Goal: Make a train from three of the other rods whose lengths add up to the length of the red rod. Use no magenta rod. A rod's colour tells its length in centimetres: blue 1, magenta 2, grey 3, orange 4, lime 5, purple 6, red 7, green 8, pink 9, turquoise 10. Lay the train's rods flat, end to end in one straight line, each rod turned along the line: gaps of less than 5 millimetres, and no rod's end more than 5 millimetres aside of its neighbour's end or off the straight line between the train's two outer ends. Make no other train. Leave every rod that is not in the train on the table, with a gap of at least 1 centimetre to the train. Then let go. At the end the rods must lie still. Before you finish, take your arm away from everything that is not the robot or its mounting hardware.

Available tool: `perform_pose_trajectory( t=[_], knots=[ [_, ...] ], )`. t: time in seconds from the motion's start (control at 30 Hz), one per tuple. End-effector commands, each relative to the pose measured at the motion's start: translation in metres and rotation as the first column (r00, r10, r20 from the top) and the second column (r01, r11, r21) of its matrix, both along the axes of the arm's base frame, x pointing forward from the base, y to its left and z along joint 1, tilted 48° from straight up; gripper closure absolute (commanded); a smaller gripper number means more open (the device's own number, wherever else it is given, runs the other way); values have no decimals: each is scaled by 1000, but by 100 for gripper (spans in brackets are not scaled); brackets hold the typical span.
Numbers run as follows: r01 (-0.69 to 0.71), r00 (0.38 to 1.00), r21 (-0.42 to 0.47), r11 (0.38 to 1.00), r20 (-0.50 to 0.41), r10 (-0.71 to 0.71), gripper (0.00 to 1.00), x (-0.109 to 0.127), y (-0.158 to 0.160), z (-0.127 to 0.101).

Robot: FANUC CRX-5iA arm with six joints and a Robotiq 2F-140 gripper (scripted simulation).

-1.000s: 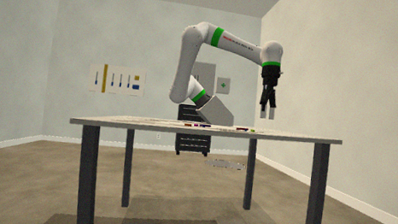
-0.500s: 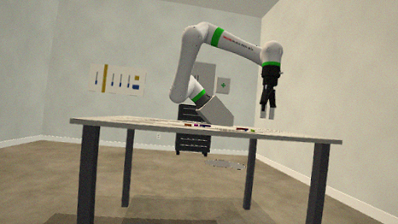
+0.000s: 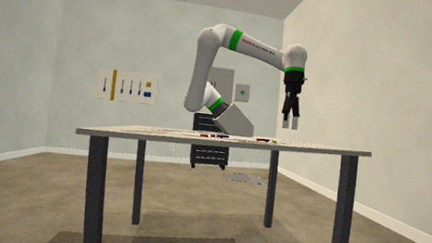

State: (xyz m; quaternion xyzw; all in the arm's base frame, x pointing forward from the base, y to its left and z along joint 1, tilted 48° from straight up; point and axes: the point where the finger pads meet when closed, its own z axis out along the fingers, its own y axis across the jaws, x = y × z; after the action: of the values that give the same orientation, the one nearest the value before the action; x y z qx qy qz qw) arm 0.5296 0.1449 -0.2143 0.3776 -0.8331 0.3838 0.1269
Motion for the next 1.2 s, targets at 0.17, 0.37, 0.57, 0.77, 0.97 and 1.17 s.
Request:
perform_pose_trajectory(
  t=[0.17,0.37,0.57,0.77,0.97,1.17],
  knots=[
    [0,1000,0,1000,0,0,0,0,0,0],
    [0,1000,0,1000,0,0,0,0,0,0],
    [0,1000,0,1000,0,0,0,0,0,0],
    [0,1000,0,1000,0,0,0,0,0,0],
    [0,1000,0,1000,0,0,0,0,0,0],
    [62,996,12,998,68,-63,0,5,-12,22]
  ],
)
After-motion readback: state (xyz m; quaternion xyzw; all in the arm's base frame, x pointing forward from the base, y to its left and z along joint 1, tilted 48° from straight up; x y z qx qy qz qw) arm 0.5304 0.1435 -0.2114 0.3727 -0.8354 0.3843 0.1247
